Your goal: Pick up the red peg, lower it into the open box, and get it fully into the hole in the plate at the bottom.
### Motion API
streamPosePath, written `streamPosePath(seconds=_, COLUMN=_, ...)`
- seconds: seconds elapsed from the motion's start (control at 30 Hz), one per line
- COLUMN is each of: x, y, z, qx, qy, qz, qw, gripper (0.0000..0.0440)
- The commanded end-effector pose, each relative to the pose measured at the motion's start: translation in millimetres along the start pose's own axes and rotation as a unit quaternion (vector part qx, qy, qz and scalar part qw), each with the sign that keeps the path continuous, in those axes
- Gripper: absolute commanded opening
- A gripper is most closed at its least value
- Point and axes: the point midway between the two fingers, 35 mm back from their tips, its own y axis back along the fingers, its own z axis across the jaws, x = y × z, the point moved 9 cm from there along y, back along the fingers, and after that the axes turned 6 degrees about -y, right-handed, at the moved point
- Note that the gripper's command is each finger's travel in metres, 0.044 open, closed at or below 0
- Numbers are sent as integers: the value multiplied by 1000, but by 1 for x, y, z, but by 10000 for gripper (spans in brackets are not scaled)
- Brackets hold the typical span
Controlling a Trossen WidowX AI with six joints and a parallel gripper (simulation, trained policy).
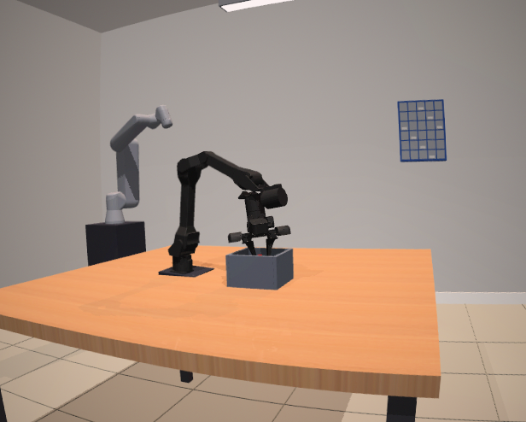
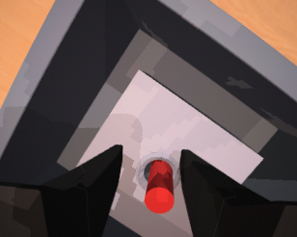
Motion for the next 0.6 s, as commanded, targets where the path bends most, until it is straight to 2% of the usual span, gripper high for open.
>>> streamPosePath(seconds=0.0, x=-5, y=-1, z=4, qx=6, qy=12, qz=4, qw=1000, gripper=164)
streamPosePath(seconds=0.57, x=-26, y=-2, z=10, qx=29, qy=37, qz=15, qw=999, gripper=175)
